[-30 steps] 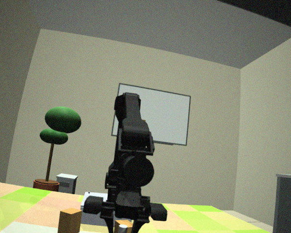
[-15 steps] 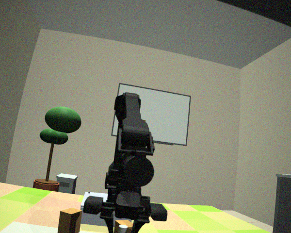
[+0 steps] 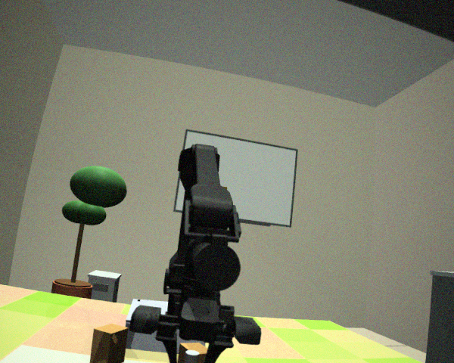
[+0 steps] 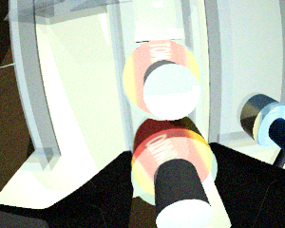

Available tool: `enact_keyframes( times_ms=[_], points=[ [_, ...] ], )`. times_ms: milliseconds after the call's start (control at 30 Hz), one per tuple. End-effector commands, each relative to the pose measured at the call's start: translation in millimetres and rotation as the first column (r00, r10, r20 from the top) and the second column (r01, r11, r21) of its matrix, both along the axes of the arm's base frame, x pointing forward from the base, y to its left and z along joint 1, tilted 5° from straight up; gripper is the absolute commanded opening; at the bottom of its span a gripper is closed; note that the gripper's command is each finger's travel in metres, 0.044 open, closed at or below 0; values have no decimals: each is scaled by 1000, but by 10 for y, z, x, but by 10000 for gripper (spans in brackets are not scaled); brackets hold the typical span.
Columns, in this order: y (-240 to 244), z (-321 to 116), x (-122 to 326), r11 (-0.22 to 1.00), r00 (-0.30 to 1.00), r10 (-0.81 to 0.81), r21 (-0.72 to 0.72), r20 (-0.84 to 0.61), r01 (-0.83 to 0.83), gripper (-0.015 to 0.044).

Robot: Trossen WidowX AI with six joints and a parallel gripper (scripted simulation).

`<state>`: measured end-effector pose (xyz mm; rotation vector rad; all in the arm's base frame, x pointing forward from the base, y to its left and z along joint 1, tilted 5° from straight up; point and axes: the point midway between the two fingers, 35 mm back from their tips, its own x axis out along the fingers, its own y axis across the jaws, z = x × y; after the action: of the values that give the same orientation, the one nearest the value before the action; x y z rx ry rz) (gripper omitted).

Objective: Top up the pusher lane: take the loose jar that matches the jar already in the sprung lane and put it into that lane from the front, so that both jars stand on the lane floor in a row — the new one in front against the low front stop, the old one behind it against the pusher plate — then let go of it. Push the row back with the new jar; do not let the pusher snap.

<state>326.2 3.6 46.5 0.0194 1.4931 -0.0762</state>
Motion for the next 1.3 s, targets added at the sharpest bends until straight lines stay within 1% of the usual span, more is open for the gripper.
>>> enact_keyframes(
  times_ms=[0, 1267],
  points=[
    [4, 33, 74, 1000, 1000, 5, 2, 27, -5, 0],
    [1, 9, 114, 1000, 1000, 5, 2, 27, -5, 0]
  ],
)
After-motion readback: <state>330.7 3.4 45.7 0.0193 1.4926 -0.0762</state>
